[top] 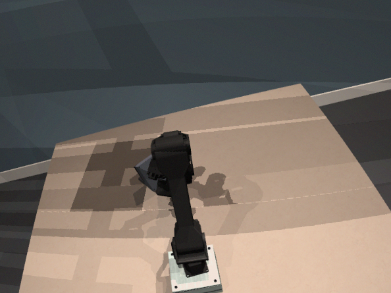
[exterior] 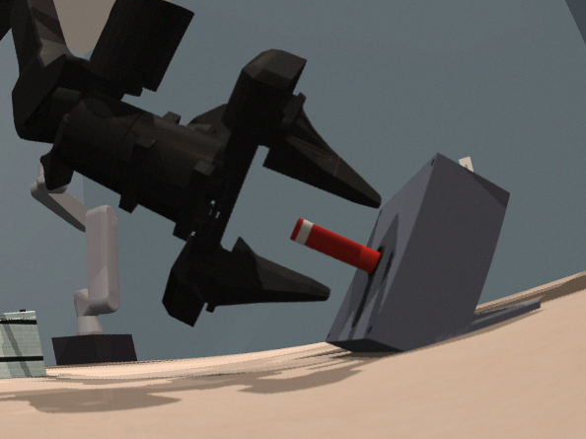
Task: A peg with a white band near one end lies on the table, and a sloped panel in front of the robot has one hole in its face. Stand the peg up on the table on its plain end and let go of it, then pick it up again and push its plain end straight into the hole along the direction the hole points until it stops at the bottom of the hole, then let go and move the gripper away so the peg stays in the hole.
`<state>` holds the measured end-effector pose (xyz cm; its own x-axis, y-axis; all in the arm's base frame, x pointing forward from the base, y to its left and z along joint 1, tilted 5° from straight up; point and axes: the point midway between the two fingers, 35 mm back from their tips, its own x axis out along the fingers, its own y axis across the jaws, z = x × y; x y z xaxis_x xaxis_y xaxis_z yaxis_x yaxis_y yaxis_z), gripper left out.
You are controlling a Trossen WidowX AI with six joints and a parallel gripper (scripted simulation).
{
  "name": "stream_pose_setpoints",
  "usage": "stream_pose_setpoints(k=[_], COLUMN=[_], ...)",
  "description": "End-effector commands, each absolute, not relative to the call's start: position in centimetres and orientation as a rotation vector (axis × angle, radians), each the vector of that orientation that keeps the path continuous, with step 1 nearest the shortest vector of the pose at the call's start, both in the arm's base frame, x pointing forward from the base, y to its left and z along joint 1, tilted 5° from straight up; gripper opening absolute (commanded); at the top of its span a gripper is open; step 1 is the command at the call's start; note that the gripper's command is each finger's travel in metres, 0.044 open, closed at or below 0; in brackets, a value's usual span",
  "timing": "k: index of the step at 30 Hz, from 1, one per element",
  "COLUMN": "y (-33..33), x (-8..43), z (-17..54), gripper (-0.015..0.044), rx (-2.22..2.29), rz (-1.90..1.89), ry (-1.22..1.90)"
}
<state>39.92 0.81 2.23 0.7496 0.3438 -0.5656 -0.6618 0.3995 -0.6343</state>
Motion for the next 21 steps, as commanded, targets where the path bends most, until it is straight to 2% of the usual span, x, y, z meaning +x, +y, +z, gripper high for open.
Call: stream_pose_setpoints(k=[1, 21], y=[0.7, -0.3], x=[39.7, 38.3], z=[2.4, 3.9], gripper=[0.0440, 0.0440], rx=[-0.967, -0.967], rz=[0.656, 0.655], ry=[0.374, 0.378])
